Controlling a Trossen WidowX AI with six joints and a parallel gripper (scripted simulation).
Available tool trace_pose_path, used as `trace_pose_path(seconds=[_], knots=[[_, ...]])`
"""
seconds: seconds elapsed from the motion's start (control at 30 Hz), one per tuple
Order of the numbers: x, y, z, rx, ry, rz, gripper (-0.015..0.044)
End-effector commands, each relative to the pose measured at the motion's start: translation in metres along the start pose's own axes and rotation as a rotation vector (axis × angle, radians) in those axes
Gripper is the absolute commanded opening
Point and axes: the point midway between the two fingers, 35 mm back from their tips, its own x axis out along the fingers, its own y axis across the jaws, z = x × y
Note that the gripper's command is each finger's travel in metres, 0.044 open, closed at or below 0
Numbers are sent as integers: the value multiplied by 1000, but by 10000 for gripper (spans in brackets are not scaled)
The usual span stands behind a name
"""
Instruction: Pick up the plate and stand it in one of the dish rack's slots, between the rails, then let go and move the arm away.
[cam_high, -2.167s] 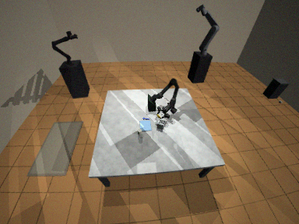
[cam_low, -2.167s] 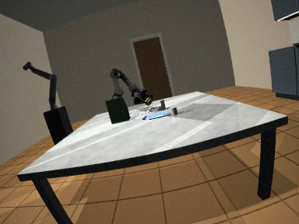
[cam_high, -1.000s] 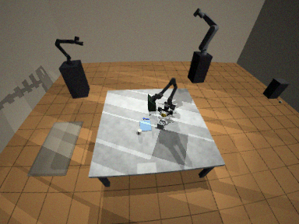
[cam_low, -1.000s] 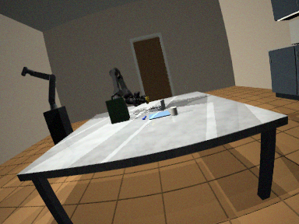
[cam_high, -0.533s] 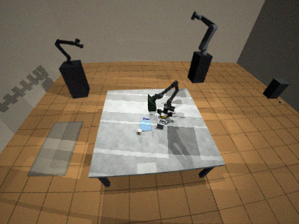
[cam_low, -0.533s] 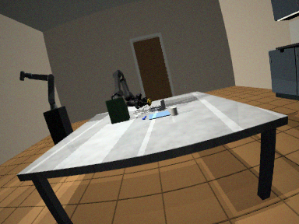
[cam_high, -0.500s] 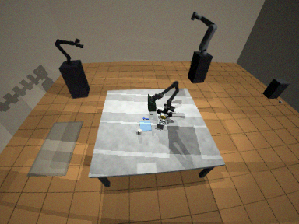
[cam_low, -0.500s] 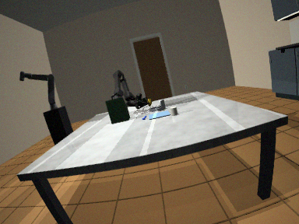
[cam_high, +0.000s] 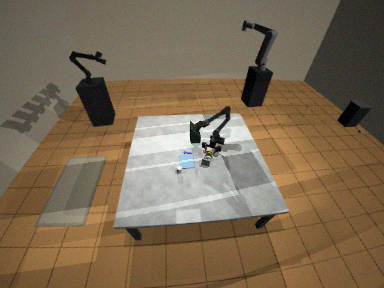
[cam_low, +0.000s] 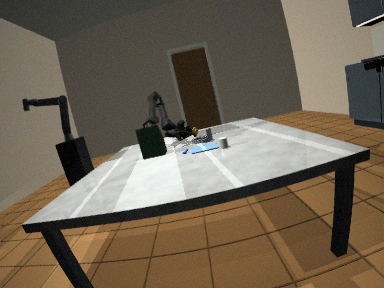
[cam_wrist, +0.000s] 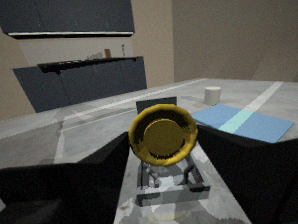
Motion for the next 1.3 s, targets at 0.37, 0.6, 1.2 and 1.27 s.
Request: trace_pose_path(seconds=[0.37,0.6,1.2,1.27], knots=[[11,-5,-20,11,-2,2,0],[10,-7,-16,-7,5,-3,0],[10,-7,-16,-1,4,-2,289],[10,-7,-16,-1,4,-2,341]])
